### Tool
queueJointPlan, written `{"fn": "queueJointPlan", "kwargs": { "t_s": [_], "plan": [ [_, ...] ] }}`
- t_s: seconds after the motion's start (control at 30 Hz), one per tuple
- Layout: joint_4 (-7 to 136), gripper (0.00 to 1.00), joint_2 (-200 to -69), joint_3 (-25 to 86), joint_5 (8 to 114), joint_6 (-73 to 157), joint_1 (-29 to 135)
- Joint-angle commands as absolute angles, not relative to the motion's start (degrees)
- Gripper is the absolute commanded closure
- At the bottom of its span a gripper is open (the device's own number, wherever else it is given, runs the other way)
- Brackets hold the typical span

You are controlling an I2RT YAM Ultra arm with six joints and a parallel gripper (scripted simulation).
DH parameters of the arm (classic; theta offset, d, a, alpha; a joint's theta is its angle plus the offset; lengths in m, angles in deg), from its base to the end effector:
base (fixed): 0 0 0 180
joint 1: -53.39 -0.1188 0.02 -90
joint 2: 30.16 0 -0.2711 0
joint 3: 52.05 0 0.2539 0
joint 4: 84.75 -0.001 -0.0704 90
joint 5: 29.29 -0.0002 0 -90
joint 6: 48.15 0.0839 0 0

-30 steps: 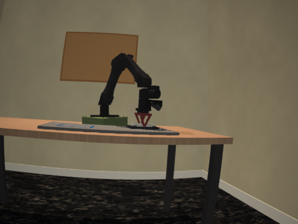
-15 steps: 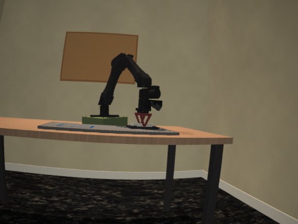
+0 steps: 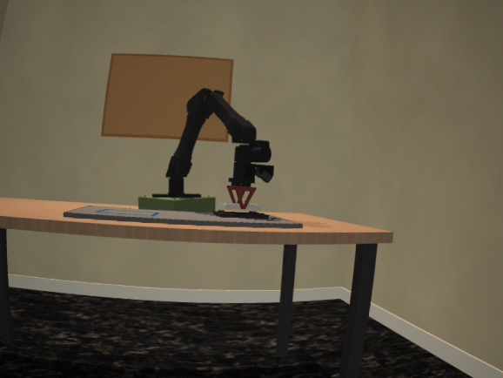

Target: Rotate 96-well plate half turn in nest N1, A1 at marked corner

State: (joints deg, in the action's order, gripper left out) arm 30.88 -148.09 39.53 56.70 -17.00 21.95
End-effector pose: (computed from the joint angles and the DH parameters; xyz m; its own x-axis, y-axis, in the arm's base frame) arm 0.3202 0.1901 0.0915 0.0046 -0.9978 0.0663 -0.9997 -0.0063 -0.0254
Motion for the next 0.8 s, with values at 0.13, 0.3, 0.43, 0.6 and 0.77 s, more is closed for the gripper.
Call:
{"fn": "queueJointPlan", "kwargs": {
  "t_s": [0.13, 0.3, 0.43, 0.6, 0.77],
  "plan": [
    [28.4, 1.0, -145.9, 41.5, 57.0, -16.9, 21.8],
    [26.5, 1.0, -145.3, 42.8, 56.9, -16.8, 21.8],
    [25.1, 1.0, -144.8, 43.7, 56.9, -16.7, 21.7],
    [23.4, 1.0, -144.2, 44.8, 56.9, -16.6, 21.6],
    [22.4, 1.0, -143.9, 45.5, 56.9, -16.6, 21.5]
  ]
}}
